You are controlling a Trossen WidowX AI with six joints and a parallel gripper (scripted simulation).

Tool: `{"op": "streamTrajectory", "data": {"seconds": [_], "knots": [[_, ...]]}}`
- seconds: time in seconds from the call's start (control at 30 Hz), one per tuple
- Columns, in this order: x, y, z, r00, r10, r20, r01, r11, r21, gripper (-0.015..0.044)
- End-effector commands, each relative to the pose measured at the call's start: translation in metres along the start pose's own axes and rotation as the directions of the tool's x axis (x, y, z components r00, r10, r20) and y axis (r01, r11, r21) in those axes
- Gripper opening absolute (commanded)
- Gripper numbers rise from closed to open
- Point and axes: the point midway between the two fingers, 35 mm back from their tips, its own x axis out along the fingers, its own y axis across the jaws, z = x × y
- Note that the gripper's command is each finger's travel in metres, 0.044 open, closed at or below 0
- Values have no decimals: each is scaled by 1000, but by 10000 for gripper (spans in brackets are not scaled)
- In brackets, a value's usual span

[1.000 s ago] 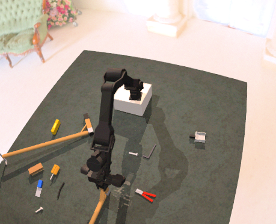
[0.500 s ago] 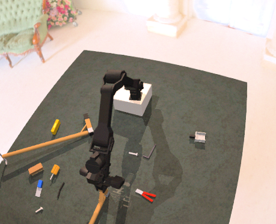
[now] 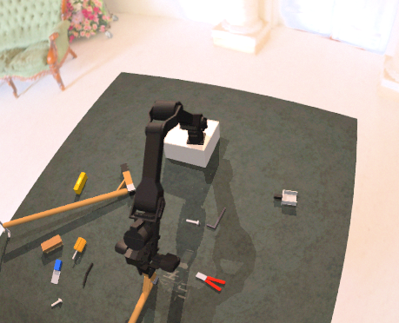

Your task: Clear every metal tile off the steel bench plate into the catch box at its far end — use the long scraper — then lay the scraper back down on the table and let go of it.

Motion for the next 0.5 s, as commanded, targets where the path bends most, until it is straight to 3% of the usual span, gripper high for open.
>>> {"op": "streamTrajectory", "data": {"seconds": [0.0, 0.47], "knots": [[-1, 0, 1, 1000, 1, 6, -1, 1000, 0, 0], [-15, 2, -11, 1000, 2, 6, -2, 1000, -1, 0]]}}
